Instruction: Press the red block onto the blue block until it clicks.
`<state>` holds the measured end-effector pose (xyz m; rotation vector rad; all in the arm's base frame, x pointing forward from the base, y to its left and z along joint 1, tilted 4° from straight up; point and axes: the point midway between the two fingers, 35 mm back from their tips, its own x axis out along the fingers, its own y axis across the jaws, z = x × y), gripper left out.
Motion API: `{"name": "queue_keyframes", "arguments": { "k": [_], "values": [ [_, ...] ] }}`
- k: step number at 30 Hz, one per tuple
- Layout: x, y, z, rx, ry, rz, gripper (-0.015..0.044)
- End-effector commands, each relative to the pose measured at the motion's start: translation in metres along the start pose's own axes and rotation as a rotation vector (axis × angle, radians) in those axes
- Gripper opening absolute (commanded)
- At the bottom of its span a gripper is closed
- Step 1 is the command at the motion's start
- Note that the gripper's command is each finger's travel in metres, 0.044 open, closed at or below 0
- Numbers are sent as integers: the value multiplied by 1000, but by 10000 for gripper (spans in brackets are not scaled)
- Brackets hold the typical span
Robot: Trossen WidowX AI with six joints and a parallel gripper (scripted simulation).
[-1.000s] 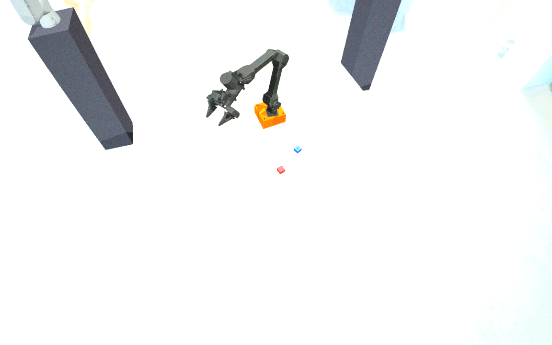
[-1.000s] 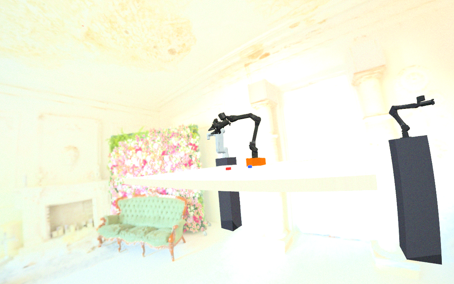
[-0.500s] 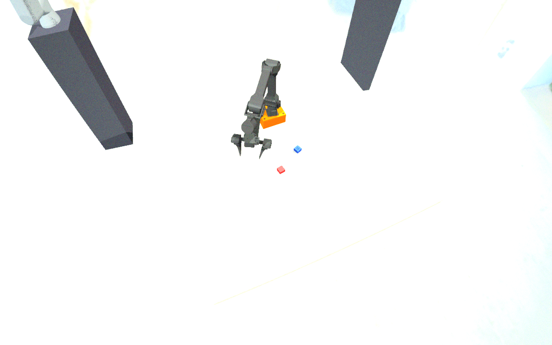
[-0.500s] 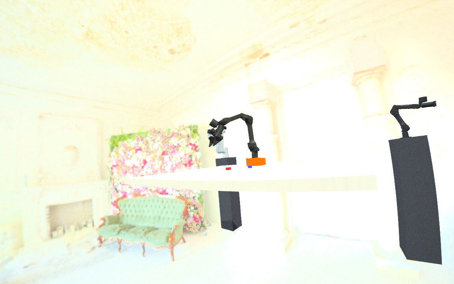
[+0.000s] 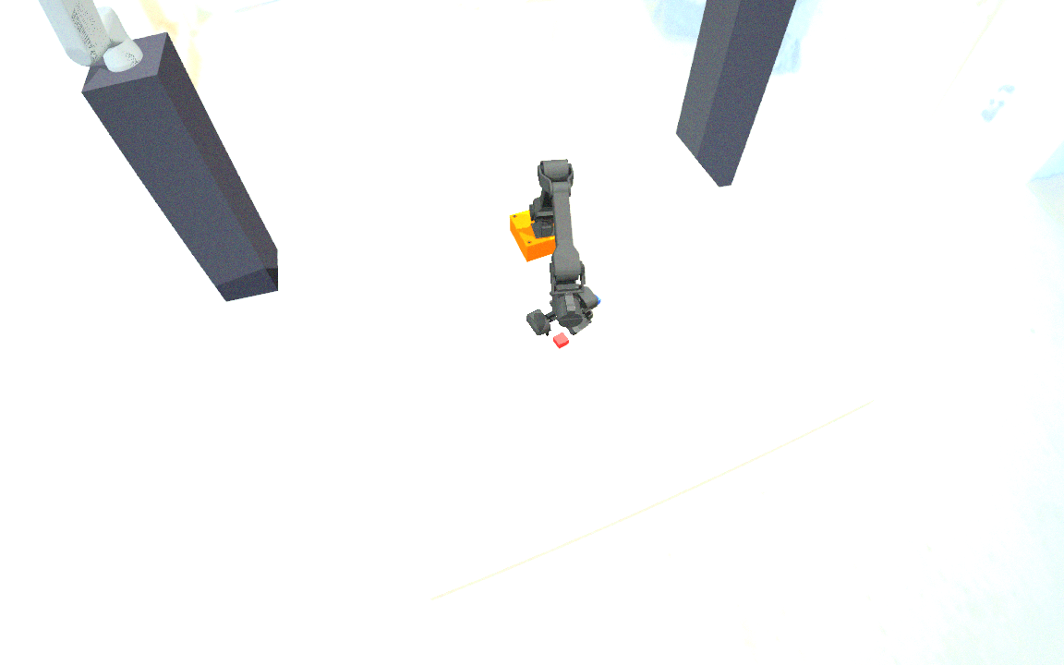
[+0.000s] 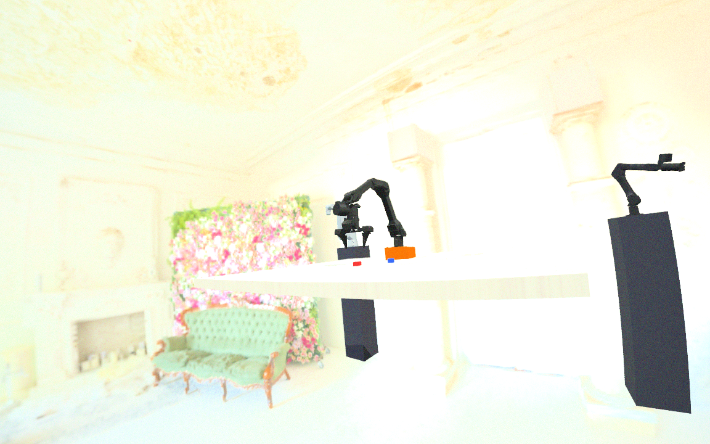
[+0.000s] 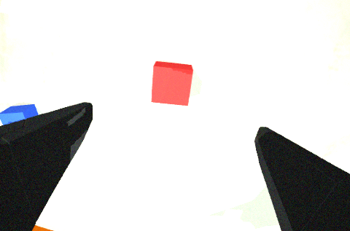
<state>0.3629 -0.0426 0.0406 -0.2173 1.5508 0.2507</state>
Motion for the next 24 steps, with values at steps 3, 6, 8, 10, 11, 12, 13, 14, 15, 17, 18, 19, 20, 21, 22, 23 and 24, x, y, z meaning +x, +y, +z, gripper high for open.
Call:
{"name": "queue_keyframes", "arguments": {
  "k": [3,6,8,10,11,12,13,14,15,17,18,19,20,21,22,23,24],
  "values": [
    [4,5,1,-42,23,12,440],
    [33,5,-1,-42,23,12,440],
    [36,5,-2,-42,23,12,440],
    [36,5,-2,-42,23,12,440],
    [36,5,-2,-42,23,12,440],
    [38,5,-2,-42,23,12,440],
    [44,5,-3,-42,23,12,440],
    [49,5,-3,-42,23,12,440],
    [51,5,-4,-42,23,12,440],
    [51,5,-4,-42,23,12,440],
    [51,5,-4,-42,23,12,440],
    [52,5,-4,-42,23,12,440],
    [54,5,-4,-42,23,12,440],
    [55,5,-4,-42,23,12,440],
    [57,5,-4,-42,23,12,440],
    [59,5,-4,-42,23,12,440],
    [60,5,-4,-42,23,12,440]
  ]
}}
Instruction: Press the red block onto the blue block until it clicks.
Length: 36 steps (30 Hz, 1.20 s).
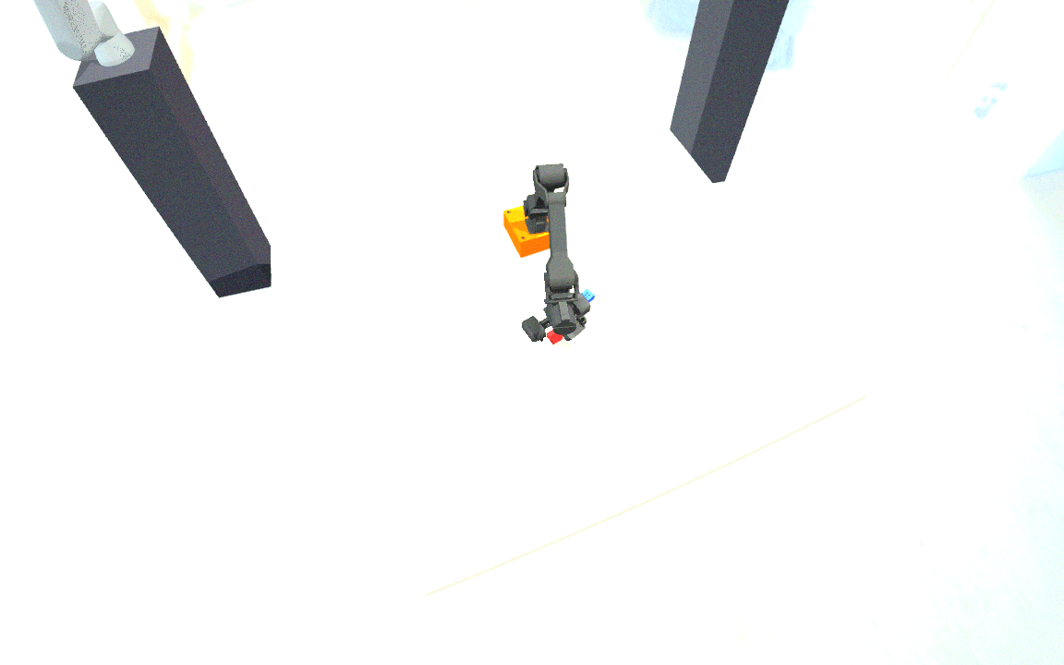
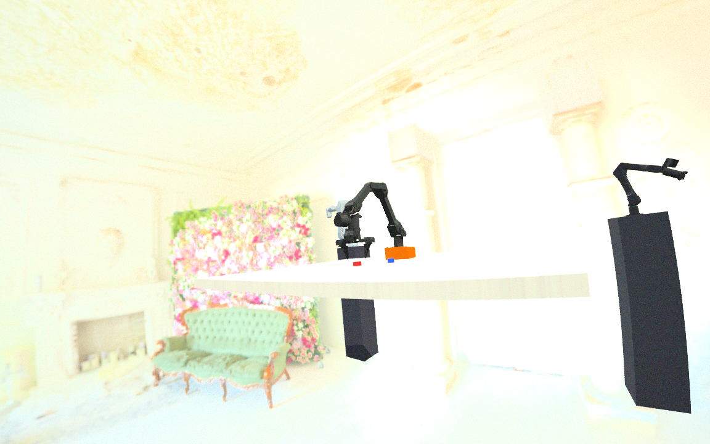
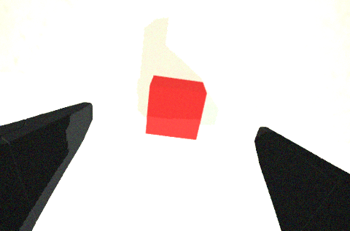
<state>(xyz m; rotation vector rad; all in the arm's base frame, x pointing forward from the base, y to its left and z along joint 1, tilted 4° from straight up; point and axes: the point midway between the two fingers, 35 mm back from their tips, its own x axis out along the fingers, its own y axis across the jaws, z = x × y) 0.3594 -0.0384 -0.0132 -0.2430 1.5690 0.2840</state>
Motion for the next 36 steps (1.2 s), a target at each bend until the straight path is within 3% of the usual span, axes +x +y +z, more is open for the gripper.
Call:
{"name": "queue_keyframes", "arguments": {
  "k": [1,13,25,32,35,36],
  "values": [
    [8,1,-1,-6,2,4,440],
    [25,1,-2,-6,2,4,440],
    [25,1,-2,-6,2,4,125],
    [25,1,-2,-6,2,4,78],
    [23,1,-1,-6,2,4,0],
    [19,0,-1,-6,2,4,0]
  ]
}}
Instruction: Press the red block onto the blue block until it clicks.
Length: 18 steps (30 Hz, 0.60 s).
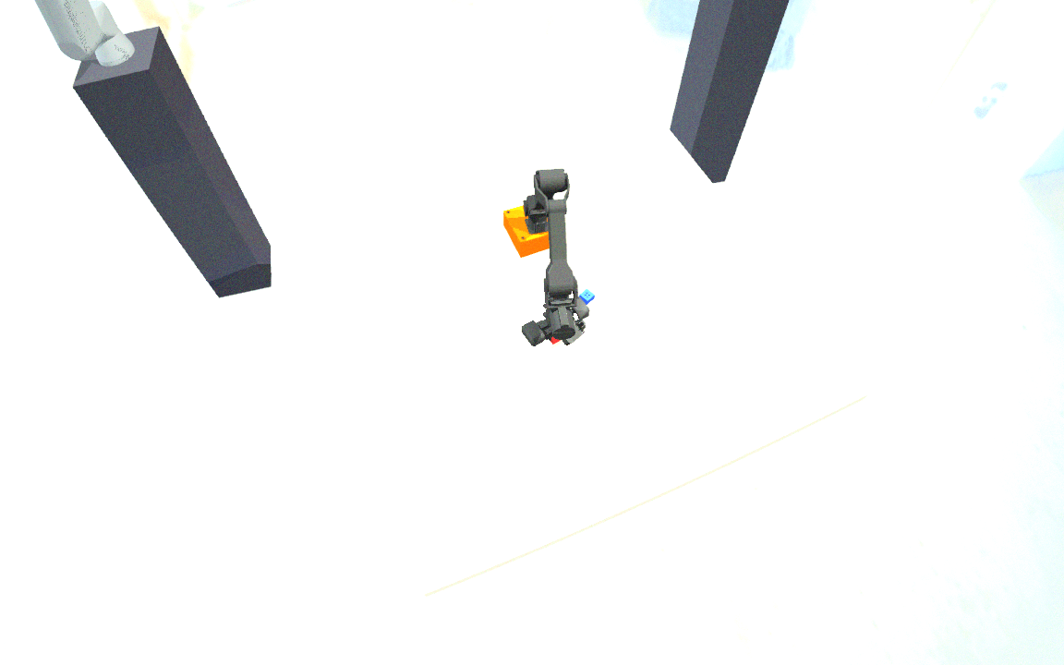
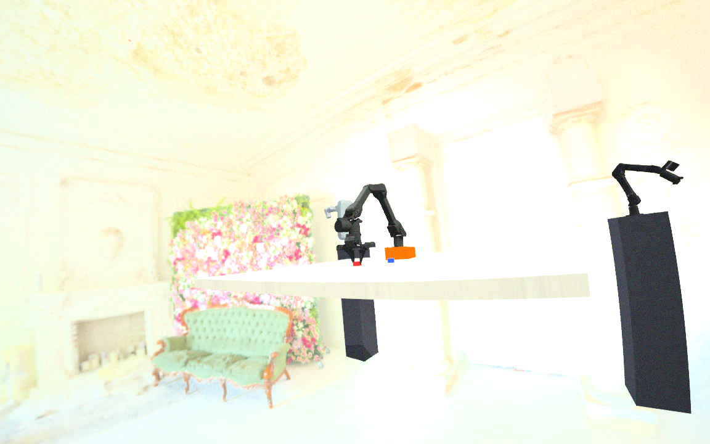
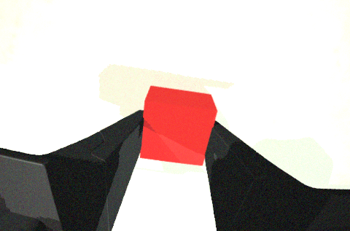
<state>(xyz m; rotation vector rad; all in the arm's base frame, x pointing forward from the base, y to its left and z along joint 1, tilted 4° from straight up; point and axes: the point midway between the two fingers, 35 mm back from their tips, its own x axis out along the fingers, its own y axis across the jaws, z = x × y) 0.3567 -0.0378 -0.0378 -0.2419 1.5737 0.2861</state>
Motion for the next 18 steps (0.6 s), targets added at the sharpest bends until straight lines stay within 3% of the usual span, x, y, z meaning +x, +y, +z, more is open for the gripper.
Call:
{"name": "queue_keyframes", "arguments": {
  "k": [1,18],
  "values": [
    [-10,-2,2,-5,-2,1,0],
    [-89,-10,7,-5,-3,0,0]
  ]
}}
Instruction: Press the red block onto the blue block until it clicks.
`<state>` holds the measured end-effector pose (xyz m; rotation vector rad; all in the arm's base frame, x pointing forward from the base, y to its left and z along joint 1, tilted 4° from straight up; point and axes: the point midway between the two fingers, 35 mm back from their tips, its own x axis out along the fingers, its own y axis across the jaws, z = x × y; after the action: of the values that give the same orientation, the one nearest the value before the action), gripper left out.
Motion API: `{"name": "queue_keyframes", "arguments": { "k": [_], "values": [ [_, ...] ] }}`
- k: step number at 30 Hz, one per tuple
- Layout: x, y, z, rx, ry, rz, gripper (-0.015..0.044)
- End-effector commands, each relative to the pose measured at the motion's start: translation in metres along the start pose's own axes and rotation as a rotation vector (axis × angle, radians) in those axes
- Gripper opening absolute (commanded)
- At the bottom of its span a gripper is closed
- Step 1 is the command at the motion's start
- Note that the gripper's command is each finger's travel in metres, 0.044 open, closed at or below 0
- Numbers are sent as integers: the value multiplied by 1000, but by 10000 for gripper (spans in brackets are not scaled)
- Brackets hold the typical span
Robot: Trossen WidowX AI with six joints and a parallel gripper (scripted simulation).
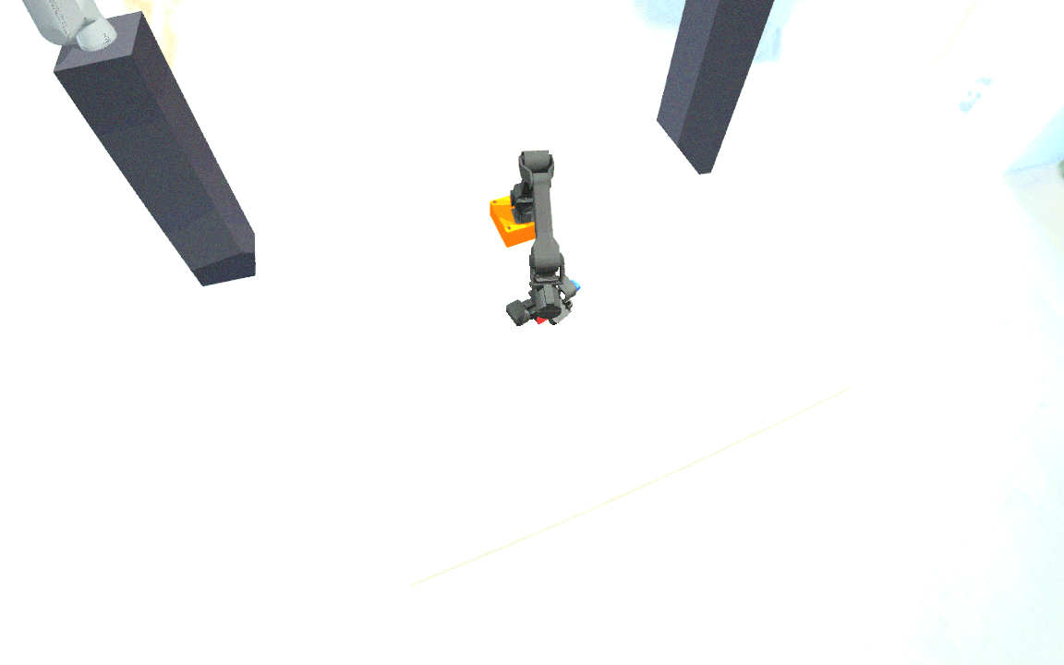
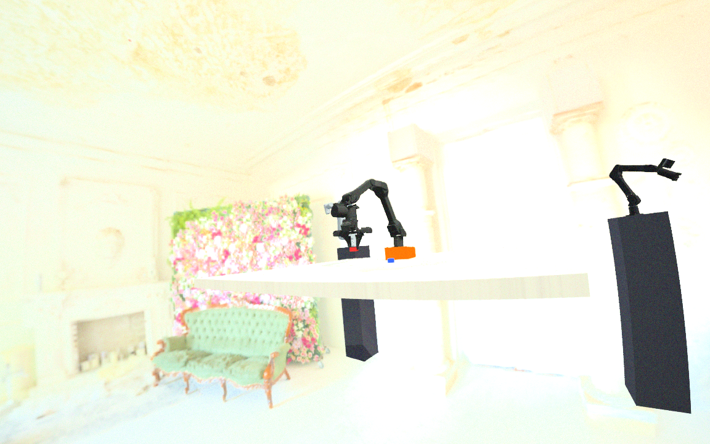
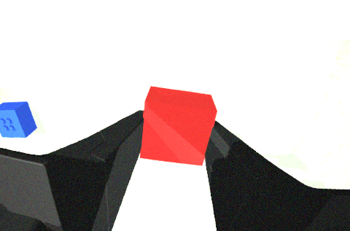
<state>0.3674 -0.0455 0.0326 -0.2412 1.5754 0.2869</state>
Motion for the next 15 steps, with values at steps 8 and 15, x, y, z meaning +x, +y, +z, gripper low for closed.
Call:
{"name": "queue_keyframes", "arguments": {
  "k": [8,15],
  "values": [
    [-49,-2,-3,-5,-4,-2,0],
    [-44,15,-4,-21,-5,0,0]
  ]
}}
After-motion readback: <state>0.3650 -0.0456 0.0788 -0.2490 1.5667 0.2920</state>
